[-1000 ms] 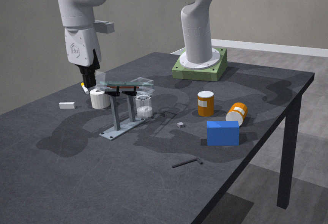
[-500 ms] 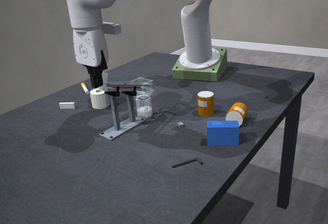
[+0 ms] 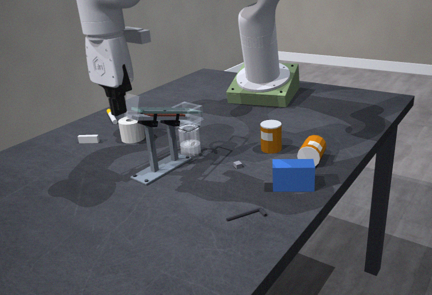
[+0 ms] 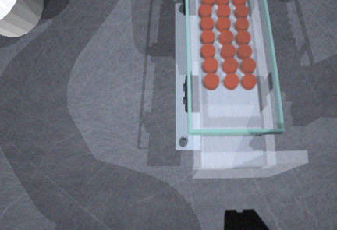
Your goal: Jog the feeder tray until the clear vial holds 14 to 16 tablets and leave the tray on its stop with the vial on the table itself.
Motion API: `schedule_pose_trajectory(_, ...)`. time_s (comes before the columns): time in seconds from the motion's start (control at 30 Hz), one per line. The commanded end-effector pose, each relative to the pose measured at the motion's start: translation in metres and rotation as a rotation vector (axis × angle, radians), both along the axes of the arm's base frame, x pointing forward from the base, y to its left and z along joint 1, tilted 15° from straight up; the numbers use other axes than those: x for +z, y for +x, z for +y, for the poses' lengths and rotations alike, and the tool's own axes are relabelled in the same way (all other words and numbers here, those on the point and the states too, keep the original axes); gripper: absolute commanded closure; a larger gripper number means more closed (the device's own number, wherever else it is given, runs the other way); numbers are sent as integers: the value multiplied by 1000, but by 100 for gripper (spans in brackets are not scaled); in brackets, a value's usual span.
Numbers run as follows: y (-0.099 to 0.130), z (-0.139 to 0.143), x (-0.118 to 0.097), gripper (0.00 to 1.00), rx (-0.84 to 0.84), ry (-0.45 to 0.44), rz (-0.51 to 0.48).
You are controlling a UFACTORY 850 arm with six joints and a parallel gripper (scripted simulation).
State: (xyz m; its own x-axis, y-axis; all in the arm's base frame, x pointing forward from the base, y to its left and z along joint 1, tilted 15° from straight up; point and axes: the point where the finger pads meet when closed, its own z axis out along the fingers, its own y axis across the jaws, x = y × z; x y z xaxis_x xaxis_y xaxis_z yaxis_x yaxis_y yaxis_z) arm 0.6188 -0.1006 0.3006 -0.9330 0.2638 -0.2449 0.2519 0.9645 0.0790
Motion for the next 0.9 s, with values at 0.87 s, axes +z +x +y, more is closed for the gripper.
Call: schedule_pose_trajectory(0.87,-20,7,-13,100,0,-1,-2)
